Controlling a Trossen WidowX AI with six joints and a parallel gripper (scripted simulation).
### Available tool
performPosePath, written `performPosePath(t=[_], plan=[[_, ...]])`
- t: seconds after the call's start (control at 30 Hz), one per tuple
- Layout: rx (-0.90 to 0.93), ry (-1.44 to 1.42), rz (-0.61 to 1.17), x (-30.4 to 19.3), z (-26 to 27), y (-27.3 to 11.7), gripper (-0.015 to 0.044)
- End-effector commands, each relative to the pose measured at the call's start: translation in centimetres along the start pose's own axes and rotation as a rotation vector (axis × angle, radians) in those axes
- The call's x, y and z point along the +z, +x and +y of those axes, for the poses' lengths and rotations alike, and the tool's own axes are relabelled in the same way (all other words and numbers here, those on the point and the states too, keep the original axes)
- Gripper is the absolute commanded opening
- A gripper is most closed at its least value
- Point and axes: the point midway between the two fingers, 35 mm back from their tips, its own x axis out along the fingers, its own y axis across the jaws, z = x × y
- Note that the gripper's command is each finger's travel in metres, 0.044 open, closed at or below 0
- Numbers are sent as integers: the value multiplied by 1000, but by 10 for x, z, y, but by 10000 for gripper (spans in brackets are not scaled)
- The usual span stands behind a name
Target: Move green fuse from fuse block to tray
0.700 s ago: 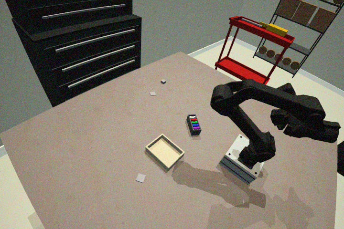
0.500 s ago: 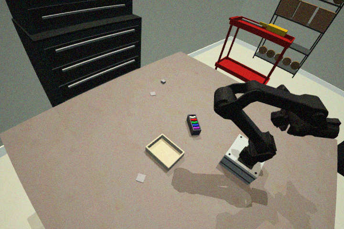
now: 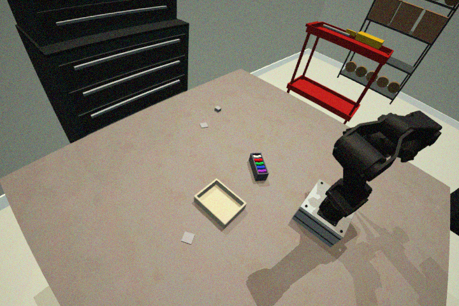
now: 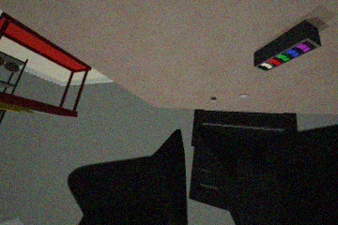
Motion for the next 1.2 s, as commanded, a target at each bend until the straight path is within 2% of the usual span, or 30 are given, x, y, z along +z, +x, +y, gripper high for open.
performPosePath(t=[0.0, 0.2, 0.37, 0.6, 0.77, 0.93, 1.17], plan=[[-212, -394, -31, 1, -12, 23, 60], [-499, -953, 19, 1, -33, 56, 60], [-728, -1432, 139, 0, -56, 83, 60], [-1019, -2107, 434, -4, -95, 120, 60], [-1140, -2466, 666, -6, -125, 139, 60], [-1277, -2864, 1003, -11, -160, 157, 60], [-1404, -3337, 1639, -20, -218, 177, 60]])
